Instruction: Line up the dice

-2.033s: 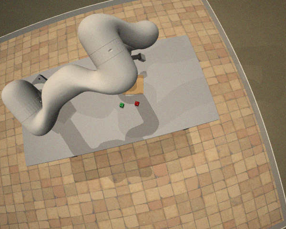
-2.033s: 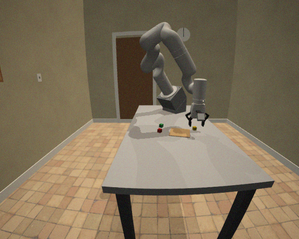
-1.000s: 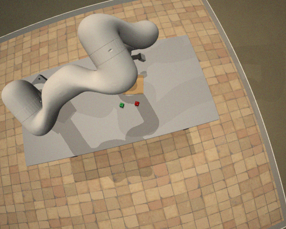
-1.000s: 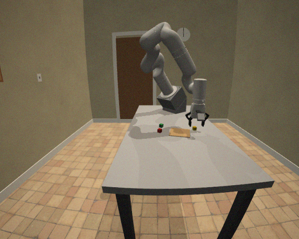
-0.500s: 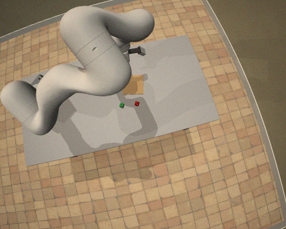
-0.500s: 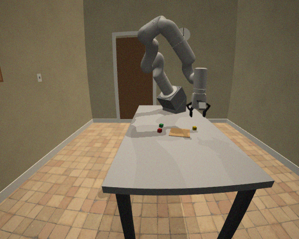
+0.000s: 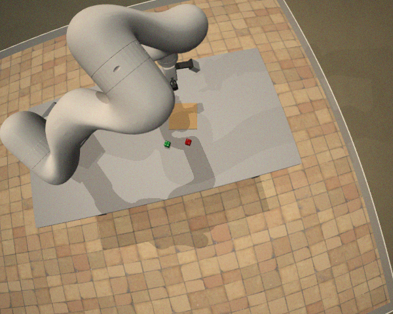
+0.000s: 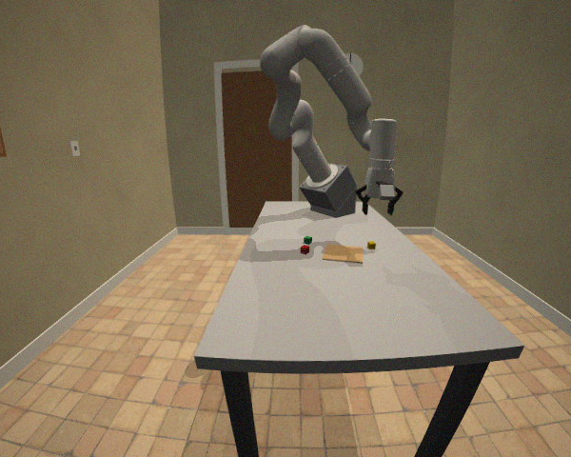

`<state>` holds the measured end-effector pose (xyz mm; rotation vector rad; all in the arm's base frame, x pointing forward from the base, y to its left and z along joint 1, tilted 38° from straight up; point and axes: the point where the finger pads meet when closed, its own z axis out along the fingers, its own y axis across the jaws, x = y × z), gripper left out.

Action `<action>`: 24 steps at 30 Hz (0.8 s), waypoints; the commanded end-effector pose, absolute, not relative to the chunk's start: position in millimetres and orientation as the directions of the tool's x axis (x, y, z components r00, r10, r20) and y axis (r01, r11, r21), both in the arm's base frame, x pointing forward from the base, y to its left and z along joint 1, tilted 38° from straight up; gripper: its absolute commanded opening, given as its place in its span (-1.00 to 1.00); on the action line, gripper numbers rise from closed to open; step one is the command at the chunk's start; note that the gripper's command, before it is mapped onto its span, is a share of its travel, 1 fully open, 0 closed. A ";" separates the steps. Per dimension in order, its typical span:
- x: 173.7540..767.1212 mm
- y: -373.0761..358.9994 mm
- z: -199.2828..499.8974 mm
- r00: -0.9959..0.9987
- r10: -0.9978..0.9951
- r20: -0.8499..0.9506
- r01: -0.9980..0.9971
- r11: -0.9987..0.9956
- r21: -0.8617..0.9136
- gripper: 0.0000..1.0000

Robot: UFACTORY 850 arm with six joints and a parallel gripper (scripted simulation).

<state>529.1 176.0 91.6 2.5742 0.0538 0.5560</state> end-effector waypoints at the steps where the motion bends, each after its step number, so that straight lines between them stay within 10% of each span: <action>1: 530.0 174.9 93.7 0.915 0.136 0.380 -0.070 -0.874 0.480 1.00; 24: 516.0 -53.5 213.1 0.736 -0.352 0.578 -0.547 -0.812 0.203 1.00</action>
